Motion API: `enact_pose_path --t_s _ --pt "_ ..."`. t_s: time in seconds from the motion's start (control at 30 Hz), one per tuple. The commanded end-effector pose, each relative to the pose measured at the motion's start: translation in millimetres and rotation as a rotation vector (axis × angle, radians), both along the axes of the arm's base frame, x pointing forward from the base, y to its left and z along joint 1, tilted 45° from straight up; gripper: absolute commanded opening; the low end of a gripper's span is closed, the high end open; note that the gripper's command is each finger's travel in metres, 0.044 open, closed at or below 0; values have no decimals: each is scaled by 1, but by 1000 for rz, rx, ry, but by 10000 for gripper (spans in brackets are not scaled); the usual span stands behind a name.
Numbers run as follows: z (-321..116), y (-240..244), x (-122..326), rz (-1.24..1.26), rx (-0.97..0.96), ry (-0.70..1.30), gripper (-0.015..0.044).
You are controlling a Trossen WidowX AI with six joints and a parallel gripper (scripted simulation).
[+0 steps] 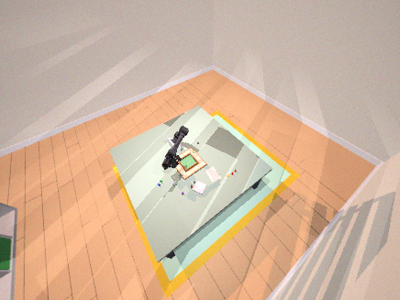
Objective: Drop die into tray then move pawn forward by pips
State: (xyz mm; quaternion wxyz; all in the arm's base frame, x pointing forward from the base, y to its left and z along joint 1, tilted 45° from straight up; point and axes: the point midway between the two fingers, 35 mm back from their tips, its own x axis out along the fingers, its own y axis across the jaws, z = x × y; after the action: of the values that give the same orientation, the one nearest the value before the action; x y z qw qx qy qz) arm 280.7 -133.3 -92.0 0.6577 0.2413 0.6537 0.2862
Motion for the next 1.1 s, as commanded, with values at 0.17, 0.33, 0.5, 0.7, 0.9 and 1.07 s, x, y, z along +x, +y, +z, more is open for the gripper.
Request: enact_pose_path --t_s 0.17,0.33,0.5,0.7,0.9,1.07 --pt "29 -28 -4 6 -1 -1 0" --pt "35 -20 -1 -65 -5 67 0" --pt "44 -7 2 -168 -11 163 0" --pt "55 9 6 -291 -16 279 0" --pt "65 25 8 -413 -20 395 0" --pt "73 38 8 -515 -22 491 0"
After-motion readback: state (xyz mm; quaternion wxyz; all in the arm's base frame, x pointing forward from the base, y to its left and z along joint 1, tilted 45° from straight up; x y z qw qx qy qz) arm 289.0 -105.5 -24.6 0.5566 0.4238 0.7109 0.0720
